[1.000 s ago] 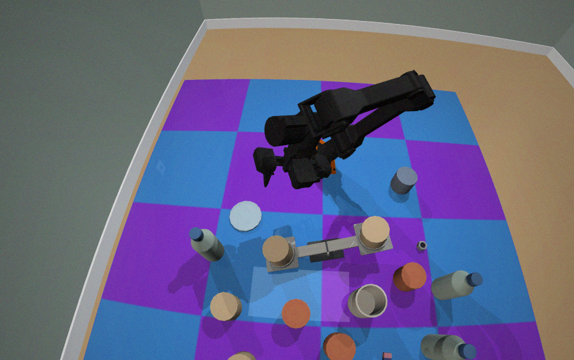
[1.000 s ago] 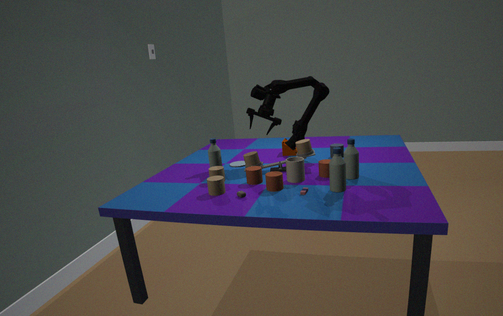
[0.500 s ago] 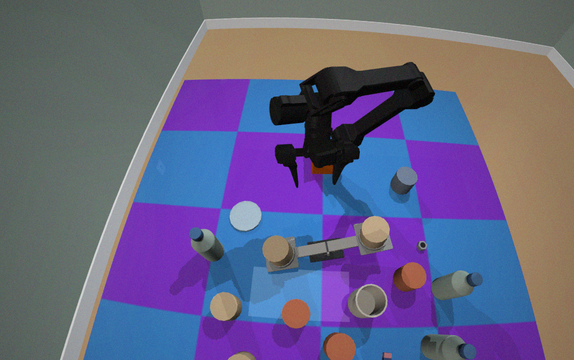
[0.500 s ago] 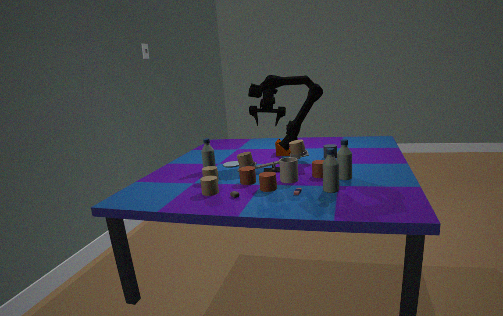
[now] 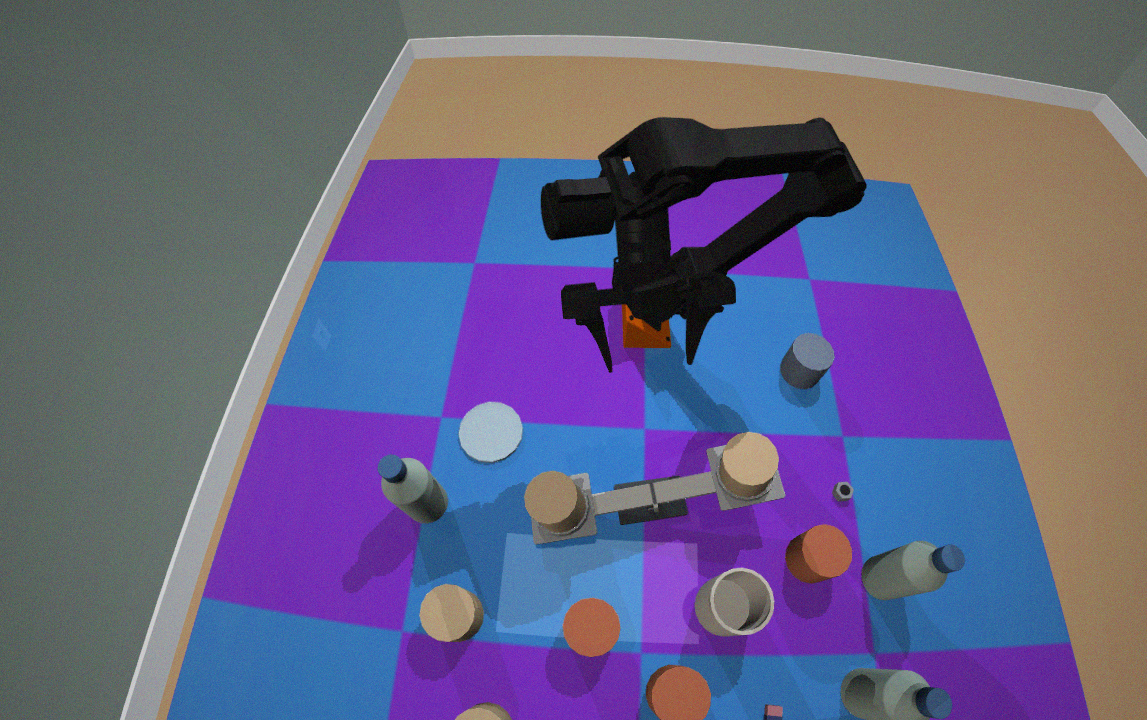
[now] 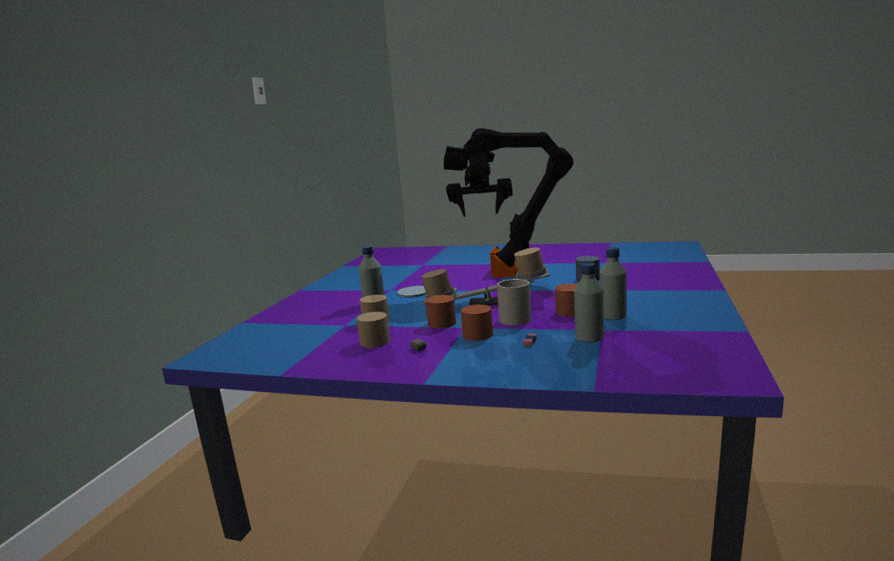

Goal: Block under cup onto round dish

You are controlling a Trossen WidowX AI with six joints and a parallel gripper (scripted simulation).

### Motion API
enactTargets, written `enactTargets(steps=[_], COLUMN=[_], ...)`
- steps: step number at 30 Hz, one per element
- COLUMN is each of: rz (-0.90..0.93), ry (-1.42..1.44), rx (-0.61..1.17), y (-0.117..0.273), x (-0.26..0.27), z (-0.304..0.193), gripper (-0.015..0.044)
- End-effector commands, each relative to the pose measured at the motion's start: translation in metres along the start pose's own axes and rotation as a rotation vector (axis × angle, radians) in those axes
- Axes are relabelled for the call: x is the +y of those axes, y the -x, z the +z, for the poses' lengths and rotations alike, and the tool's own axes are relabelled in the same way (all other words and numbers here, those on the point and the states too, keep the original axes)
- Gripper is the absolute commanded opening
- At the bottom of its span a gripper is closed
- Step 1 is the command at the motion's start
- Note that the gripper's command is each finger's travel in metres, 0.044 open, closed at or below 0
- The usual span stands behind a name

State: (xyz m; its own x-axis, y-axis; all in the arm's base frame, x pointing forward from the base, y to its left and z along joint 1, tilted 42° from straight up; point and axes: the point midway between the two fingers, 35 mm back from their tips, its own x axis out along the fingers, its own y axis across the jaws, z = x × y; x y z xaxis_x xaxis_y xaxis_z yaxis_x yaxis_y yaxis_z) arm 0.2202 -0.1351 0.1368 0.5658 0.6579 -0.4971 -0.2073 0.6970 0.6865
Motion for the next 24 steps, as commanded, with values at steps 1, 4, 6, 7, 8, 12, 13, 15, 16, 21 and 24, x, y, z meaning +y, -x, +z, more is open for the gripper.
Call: enactTargets(steps=[1, 4, 6, 7, 8, 12, 13, 15, 16, 21, 24], rz=[-0.001, 0.0, -0.003, -0.005, -0.007, -0.023, -0.028, -0.041, -0.048, -0.092, -0.126], ry=[-0.075, -0.156, -0.218, -0.249, -0.279, -0.401, -0.431, -0.493, -0.523, -0.675, -0.763], rx=[0.05, 0.087, 0.116, 0.13, 0.145, 0.201, 0.215, 0.243, 0.257, 0.324, 0.362], y=[-0.004, -0.009, -0.013, -0.014, -0.016, -0.025, -0.028, -0.033, -0.035, -0.049, -0.059], x=[-0.009, -0.015, -0.02, -0.023, -0.025, -0.035, -0.038, -0.043, -0.046, -0.058, -0.066], z=[0.003, 0.007, 0.009, 0.011, 0.012, 0.017, 0.018, 0.02, 0.021, 0.026, 0.029], gripper=[0.044, 0.044, 0.044, 0.044, 0.044, 0.044, 0.044, 0.044, 0.044, 0.044, 0.044])
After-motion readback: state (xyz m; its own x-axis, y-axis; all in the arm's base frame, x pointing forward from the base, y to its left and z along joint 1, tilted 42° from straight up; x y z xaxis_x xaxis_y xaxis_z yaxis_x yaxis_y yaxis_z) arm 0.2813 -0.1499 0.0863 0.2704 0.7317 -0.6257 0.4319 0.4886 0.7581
